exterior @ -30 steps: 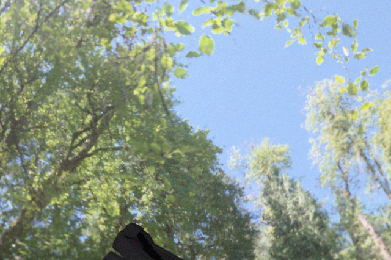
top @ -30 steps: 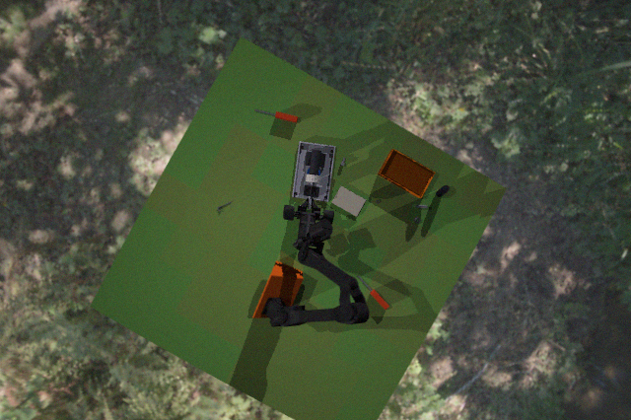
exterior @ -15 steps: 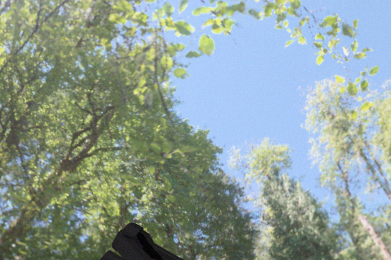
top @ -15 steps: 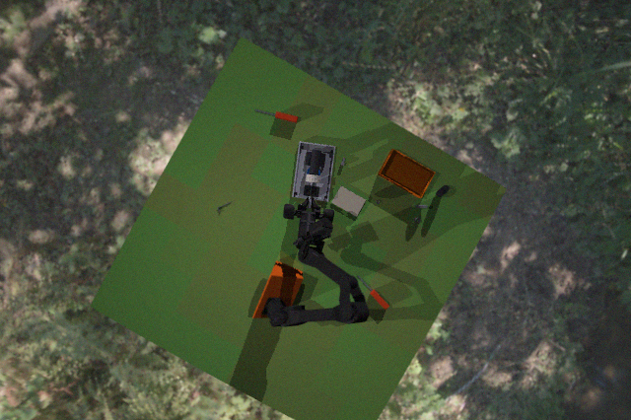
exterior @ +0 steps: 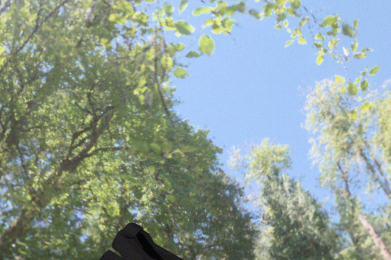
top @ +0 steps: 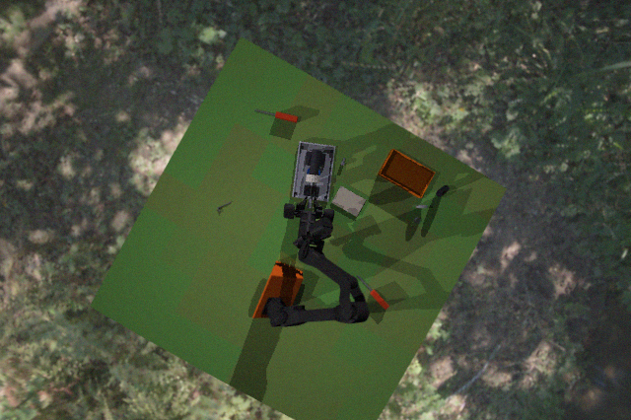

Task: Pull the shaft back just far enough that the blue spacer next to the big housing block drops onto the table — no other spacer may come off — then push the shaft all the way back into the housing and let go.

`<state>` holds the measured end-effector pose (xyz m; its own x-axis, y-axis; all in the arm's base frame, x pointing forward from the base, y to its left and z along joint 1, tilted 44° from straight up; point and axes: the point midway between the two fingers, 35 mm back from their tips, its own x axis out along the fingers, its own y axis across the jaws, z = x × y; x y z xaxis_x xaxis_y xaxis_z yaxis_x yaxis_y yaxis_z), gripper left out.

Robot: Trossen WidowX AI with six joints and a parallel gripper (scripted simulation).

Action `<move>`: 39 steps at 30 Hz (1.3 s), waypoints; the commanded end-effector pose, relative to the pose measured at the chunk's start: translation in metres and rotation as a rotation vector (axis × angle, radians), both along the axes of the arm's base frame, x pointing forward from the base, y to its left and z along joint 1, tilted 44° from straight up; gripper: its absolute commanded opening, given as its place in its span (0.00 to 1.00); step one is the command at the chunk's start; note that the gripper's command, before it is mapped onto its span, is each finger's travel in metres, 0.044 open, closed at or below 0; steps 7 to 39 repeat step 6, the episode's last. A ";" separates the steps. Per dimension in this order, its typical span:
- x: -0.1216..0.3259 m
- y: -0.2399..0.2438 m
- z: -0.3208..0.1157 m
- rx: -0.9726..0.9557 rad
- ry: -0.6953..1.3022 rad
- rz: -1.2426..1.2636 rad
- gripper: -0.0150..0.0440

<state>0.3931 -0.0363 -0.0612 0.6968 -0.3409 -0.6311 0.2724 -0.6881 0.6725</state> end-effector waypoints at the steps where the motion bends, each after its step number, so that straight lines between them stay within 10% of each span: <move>1: -0.001 0.000 0.000 0.000 0.001 0.000 0.65; 6: -0.004 0.002 0.003 0.001 0.001 0.000 0.88; 39: -0.004 0.002 0.003 0.001 0.001 0.000 0.88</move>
